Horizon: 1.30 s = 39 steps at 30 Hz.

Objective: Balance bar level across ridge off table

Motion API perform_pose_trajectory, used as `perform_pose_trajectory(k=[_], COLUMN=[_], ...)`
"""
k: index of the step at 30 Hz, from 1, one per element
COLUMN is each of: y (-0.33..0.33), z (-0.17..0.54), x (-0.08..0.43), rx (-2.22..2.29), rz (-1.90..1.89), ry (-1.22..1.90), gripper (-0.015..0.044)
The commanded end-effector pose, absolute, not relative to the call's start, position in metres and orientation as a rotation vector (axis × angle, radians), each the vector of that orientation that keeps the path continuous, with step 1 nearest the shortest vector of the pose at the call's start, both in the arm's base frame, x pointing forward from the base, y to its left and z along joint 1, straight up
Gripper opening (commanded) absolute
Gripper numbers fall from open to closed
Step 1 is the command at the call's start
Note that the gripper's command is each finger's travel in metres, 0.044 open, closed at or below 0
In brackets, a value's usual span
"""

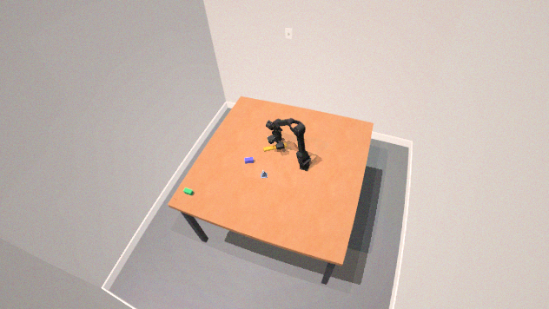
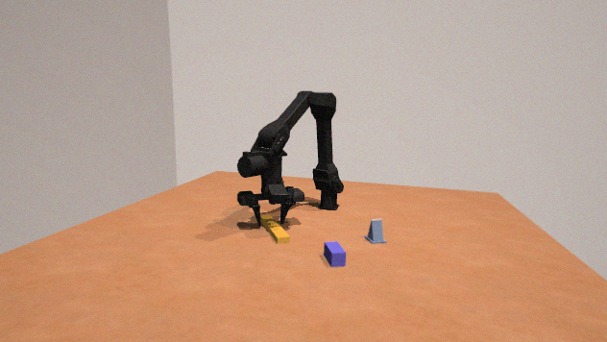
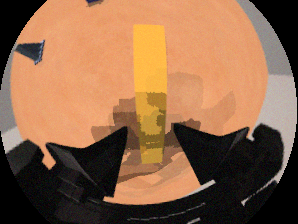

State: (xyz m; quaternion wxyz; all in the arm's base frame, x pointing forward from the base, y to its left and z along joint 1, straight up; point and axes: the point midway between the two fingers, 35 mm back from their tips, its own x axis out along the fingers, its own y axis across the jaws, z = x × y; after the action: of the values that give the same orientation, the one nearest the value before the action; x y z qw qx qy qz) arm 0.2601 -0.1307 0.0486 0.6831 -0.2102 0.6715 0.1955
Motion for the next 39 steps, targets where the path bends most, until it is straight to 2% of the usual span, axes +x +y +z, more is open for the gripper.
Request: perform_pose_trajectory(k=[1,7,13,21,25,39], y=[-0.130,-0.130,-0.131,-0.131,-0.131,-0.133], z=[0.048,0.048,0.048,0.048,0.054,0.089], x=[0.261,0.261,0.260,0.260,0.261,0.264], rx=[-0.474,-0.474,-0.471,-0.471,-0.471,-0.472], rz=[0.444,0.444,0.439,0.439,0.439,0.440], ry=[1.501,1.501,1.506,1.506,1.506,1.504], gripper=[0.0315,0.0315,0.0158,0.0104,0.0000,0.0000])
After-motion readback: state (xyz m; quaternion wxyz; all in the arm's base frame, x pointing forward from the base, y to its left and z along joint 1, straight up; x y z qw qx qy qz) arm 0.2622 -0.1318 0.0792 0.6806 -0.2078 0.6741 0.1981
